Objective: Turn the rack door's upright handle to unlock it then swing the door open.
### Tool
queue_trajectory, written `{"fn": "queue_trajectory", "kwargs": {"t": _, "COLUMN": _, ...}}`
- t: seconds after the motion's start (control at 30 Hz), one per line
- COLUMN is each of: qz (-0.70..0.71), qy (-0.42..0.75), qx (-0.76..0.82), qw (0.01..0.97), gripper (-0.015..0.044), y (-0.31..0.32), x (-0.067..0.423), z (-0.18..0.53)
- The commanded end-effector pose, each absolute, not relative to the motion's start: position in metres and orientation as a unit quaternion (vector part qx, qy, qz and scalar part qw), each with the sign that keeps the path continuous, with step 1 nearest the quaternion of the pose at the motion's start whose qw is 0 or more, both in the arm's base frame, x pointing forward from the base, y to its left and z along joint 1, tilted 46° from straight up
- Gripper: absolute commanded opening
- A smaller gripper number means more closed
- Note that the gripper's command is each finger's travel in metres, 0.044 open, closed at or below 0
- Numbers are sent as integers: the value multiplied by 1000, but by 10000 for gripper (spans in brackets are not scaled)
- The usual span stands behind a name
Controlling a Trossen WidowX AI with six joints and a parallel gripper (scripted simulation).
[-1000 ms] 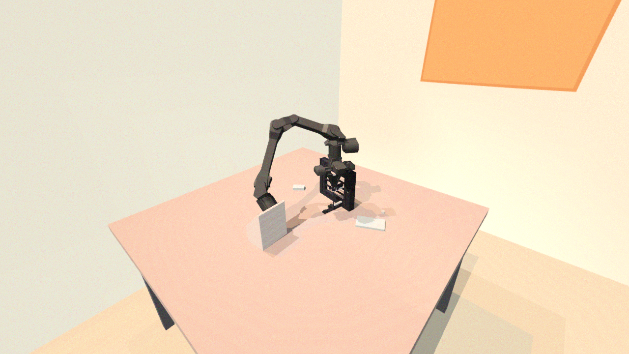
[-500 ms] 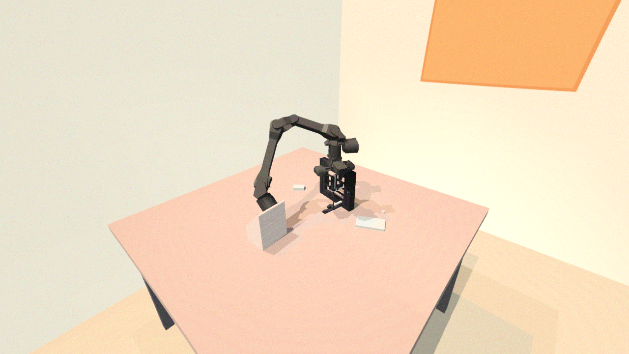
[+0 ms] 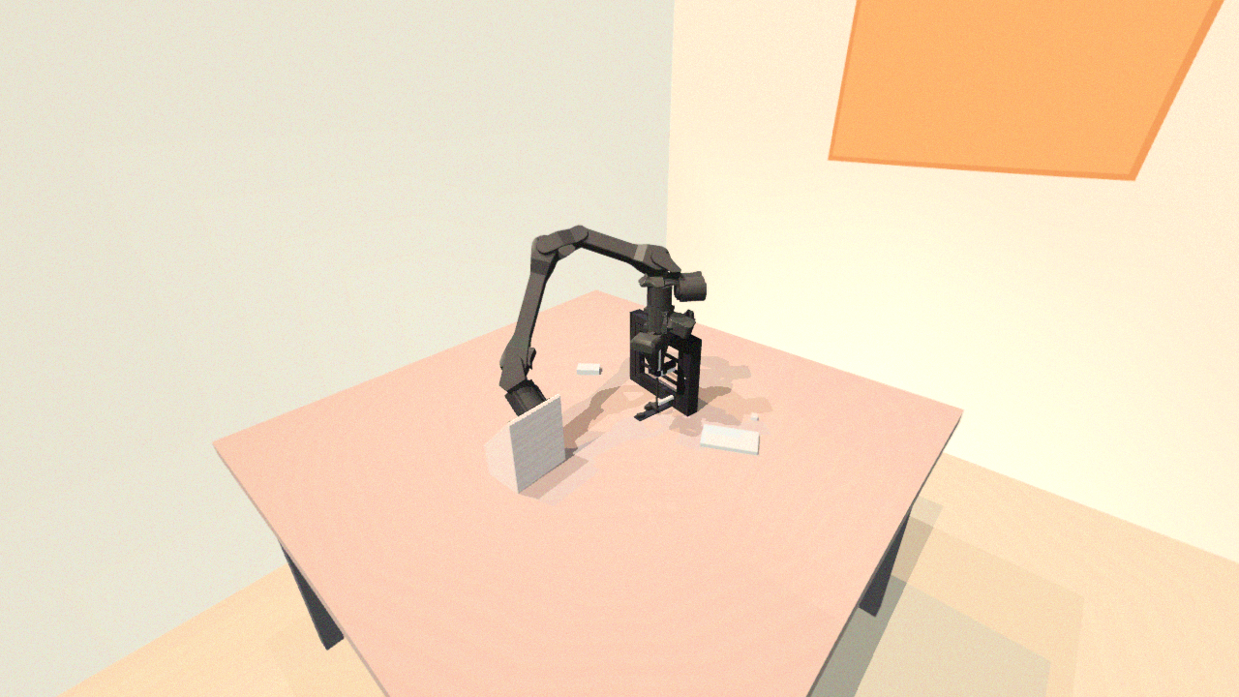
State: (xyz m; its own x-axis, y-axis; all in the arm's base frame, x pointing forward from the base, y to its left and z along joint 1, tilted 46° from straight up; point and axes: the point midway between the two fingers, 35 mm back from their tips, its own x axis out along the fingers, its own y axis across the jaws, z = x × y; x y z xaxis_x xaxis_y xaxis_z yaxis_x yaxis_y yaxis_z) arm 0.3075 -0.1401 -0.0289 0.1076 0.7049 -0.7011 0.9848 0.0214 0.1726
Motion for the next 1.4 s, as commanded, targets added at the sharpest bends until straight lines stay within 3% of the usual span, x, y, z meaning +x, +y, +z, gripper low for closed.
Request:
{"fn": "queue_trajectory", "kwargs": {"t": 0.0, "qz": -154, "qy": 649, "qx": 636, "qw": 389, "gripper": 280, "y": -140, "x": 308, "z": -29}}
{"fn": "queue_trajectory", "kwargs": {"t": 0.7, "qz": 189, "qy": 639, "qx": 359, "qw": 653, "gripper": 280, "y": -140, "x": 308, "z": -29}}
{"fn": "queue_trajectory", "kwargs": {"t": 1.37, "qz": 470, "qy": 472, "qx": 5, "qw": 745, "gripper": 280, "y": -140, "x": 308, "z": -29}}
